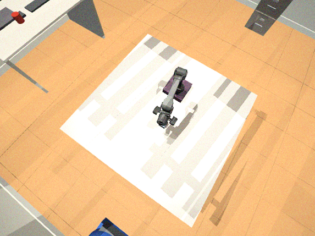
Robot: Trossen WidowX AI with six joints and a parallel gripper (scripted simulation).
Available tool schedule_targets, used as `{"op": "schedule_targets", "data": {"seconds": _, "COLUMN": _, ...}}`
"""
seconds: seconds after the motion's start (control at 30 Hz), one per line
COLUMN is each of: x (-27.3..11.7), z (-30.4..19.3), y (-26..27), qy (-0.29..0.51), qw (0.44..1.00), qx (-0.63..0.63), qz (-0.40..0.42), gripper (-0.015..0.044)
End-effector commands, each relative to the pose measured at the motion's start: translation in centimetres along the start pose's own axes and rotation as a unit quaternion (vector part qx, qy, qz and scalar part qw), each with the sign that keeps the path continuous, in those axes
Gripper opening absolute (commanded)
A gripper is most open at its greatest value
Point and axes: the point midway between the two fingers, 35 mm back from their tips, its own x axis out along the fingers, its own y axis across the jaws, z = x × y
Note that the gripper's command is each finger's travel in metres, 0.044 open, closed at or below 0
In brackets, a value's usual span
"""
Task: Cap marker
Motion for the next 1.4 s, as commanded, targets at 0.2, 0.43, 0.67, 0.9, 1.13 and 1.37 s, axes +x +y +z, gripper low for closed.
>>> {"op": "schedule_targets", "data": {"seconds": 0.2, "x": 1.6, "z": -0.1, "y": 0.0, "qy": 0.002, "qw": 1.000, "qx": 0.002, "qz": 0.001, "gripper": 0.0000}}
{"op": "schedule_targets", "data": {"seconds": 0.43, "x": 2.6, "z": -0.1, "y": 0.0, "qy": 0.002, "qw": 1.000, "qx": 0.002, "qz": 0.001, "gripper": 0.0000}}
{"op": "schedule_targets", "data": {"seconds": 0.67, "x": 2.3, "z": 0.1, "y": 0.1, "qy": -0.005, "qw": 1.000, "qx": 0.002, "qz": 0.002, "gripper": 0.0000}}
{"op": "schedule_targets", "data": {"seconds": 0.9, "x": -0.8, "z": 0.5, "y": 0.2, "qy": -0.004, "qw": 1.000, "qx": 0.002, "qz": 0.002, "gripper": 0.0000}}
{"op": "schedule_targets", "data": {"seconds": 1.13, "x": -6.6, "z": 0.2, "y": 0.1, "qy": -0.003, "qw": 1.000, "qx": 0.002, "qz": 0.002, "gripper": 0.0000}}
{"op": "schedule_targets", "data": {"seconds": 1.37, "x": -6.6, "z": 0.2, "y": 0.1, "qy": -0.003, "qw": 1.000, "qx": 0.002, "qz": 0.002, "gripper": 0.0157}}
